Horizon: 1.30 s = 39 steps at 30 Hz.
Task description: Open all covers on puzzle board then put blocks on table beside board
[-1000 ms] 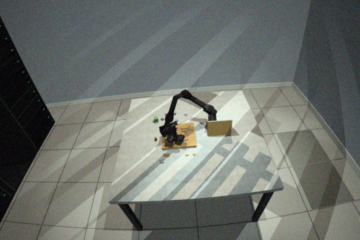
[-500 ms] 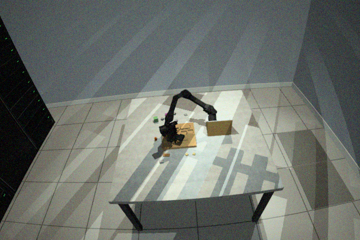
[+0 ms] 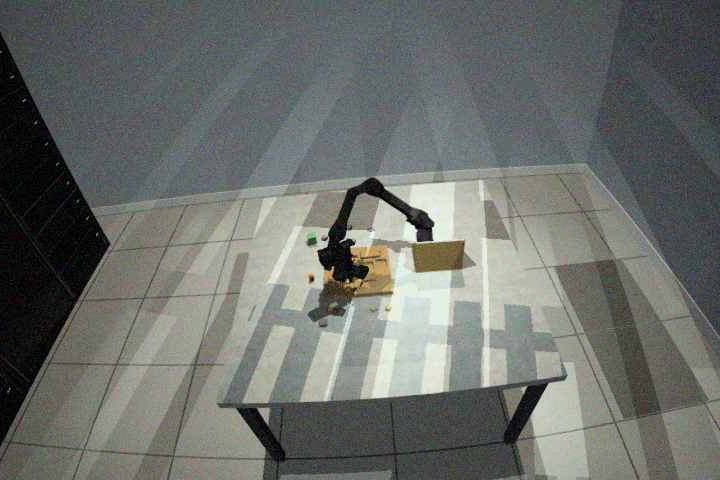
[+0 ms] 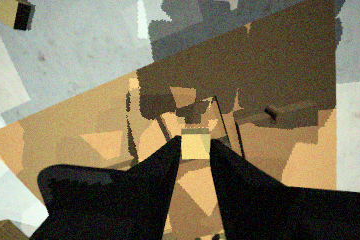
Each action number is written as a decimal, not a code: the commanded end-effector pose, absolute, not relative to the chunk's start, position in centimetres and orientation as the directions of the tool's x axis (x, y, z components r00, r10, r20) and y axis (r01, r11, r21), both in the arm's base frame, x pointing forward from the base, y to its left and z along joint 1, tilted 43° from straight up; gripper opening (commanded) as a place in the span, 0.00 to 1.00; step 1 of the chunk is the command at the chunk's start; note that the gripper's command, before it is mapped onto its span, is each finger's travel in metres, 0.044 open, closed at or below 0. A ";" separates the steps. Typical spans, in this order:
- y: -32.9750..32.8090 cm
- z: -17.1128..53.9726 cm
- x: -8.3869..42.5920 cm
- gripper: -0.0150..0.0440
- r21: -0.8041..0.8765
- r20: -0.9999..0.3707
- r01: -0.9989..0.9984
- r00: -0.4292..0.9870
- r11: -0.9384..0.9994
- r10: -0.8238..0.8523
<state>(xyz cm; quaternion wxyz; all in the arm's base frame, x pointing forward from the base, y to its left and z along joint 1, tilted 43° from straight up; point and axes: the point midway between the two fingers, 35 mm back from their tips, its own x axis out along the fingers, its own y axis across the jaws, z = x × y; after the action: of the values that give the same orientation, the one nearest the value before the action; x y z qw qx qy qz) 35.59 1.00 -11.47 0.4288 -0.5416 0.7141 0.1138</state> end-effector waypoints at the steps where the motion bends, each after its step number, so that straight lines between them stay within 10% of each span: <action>1: 1.3 -11.1 35.7 0.39 -0.304 -0.738 -0.867 -0.047 0.394 -0.674; 39: 4.4 -5.2 36.2 0.39 -0.298 -0.743 -0.869 -0.049 0.396 -0.667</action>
<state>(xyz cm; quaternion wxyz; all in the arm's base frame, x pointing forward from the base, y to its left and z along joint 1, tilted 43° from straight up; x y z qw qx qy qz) 36.14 5.37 -5.81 0.4336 -0.5408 0.7115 0.1155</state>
